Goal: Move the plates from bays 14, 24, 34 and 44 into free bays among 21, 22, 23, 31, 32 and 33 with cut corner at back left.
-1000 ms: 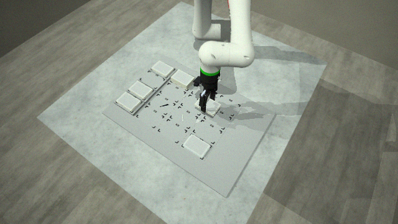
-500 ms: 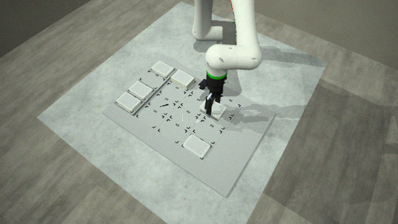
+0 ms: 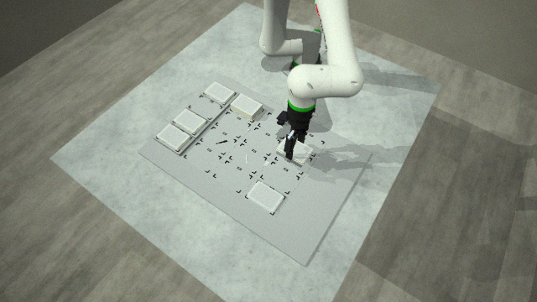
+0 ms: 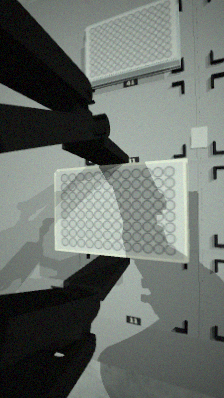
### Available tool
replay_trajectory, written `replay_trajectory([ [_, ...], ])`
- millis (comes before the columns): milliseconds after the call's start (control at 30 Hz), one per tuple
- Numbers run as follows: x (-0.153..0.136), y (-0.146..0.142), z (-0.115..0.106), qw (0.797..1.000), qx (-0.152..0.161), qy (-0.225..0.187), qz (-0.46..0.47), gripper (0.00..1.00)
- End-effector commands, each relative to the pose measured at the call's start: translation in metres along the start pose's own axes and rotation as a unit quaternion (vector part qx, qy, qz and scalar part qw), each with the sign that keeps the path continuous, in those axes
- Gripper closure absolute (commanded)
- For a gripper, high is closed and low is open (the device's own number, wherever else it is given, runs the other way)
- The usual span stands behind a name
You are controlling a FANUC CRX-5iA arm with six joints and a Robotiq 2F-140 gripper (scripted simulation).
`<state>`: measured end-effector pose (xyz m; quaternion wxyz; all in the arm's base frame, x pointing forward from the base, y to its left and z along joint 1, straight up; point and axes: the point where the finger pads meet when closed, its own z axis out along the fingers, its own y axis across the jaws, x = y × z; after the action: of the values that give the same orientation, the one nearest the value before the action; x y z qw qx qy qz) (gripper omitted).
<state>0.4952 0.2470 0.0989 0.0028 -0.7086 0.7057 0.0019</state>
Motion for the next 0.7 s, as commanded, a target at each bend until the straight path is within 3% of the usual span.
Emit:
replay_trajectory([
  [0,-0.003,-0.001,-0.001,1.000,0.001,0.000,0.000,0.90],
  [667,-0.001,-0.001,0.012,1.000,0.001,0.000,0.000,0.90],
])
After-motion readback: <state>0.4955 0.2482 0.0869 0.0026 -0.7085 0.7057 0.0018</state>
